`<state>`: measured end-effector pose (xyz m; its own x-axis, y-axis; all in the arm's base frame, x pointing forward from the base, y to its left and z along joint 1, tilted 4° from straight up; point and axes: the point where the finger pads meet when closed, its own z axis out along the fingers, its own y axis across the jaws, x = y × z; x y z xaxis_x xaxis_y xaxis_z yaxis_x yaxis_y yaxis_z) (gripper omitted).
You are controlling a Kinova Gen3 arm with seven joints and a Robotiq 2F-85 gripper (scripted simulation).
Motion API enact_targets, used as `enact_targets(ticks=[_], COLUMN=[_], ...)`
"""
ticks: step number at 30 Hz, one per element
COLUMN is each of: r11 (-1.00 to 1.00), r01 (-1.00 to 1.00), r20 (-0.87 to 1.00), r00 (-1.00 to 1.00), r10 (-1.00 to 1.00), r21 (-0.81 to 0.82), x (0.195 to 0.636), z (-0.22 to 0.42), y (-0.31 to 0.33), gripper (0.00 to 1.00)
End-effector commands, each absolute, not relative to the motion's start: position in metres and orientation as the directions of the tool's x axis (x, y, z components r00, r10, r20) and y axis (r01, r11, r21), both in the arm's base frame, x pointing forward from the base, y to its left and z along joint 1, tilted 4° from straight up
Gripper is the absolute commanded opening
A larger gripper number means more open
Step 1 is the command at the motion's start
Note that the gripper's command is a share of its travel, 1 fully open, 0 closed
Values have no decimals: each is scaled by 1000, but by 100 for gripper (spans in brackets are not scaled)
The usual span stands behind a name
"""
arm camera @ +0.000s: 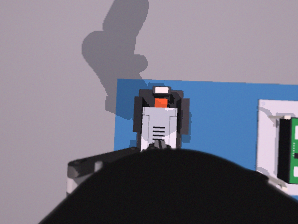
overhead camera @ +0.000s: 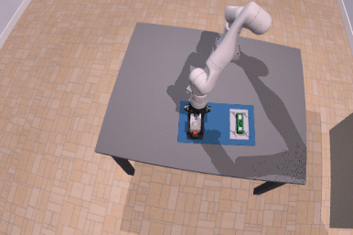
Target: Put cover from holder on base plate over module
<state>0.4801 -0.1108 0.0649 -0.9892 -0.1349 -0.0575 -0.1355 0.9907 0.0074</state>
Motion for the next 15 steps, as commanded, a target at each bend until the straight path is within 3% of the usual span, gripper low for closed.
enact_targets(ticks=[1, 9, 10, 15], r11=[991, 991, 991, 991], r01=[-135, -135, -135, -135], r20=[-59, -59, -59, -59], r00=[-989, -989, -989, -989], r10=[-135, -135, -135, -135], r21=[7, 7, 7, 7], x=[481, 481, 481, 481], z=[66, 66, 66, 66], y=[-111, -111, -111, -111], gripper=[0, 0, 100, 100])
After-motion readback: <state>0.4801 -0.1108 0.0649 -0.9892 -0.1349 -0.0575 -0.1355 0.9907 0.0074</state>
